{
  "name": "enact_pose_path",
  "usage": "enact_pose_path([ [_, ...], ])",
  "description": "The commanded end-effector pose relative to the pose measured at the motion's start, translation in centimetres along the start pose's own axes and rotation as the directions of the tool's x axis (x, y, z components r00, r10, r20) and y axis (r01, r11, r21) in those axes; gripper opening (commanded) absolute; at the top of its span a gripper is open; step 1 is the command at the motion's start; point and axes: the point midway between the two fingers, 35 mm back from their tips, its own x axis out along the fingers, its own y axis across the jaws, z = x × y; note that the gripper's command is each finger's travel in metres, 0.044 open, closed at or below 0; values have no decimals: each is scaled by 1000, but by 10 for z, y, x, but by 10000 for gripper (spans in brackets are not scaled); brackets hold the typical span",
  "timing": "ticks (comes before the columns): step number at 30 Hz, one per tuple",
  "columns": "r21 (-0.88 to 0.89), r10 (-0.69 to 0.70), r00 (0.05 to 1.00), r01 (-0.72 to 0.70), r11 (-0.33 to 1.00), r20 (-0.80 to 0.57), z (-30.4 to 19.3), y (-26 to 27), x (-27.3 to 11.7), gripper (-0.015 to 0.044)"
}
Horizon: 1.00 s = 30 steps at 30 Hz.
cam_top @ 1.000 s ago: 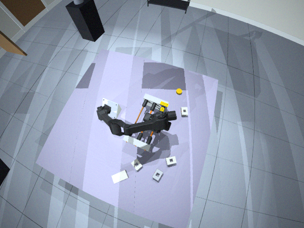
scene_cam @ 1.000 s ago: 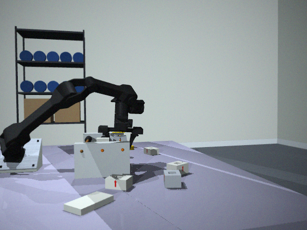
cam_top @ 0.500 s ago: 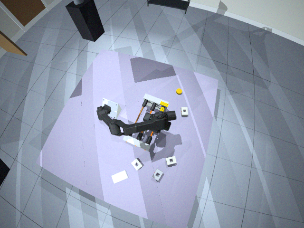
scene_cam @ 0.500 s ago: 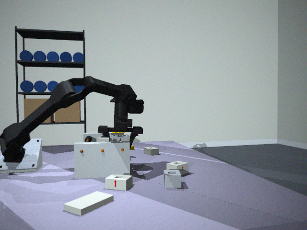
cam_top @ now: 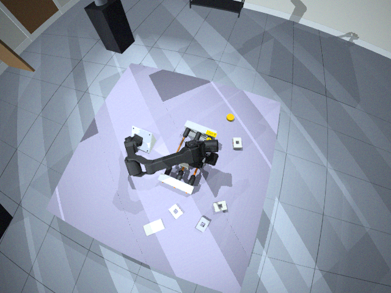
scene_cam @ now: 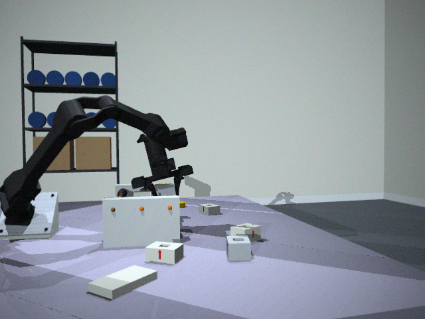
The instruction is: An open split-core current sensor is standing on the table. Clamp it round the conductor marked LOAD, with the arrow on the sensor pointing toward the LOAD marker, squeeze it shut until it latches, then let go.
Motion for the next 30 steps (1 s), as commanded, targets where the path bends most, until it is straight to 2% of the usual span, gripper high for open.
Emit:
enact_pose_path([
  [1,4,-3,1000,3,1000,-1,0,1,1,0],
  [9,4,-3,1000,3,1000,-1,0,1,1,0],
  [26,4,-10,1000,10,1000,-2,0,1,0,440],
  [29,-2,-6,1000,6,1000,3,0,-1,1,361],
  [30,-2,-6,1000,6,1000,3,0,-1,1,354],
])
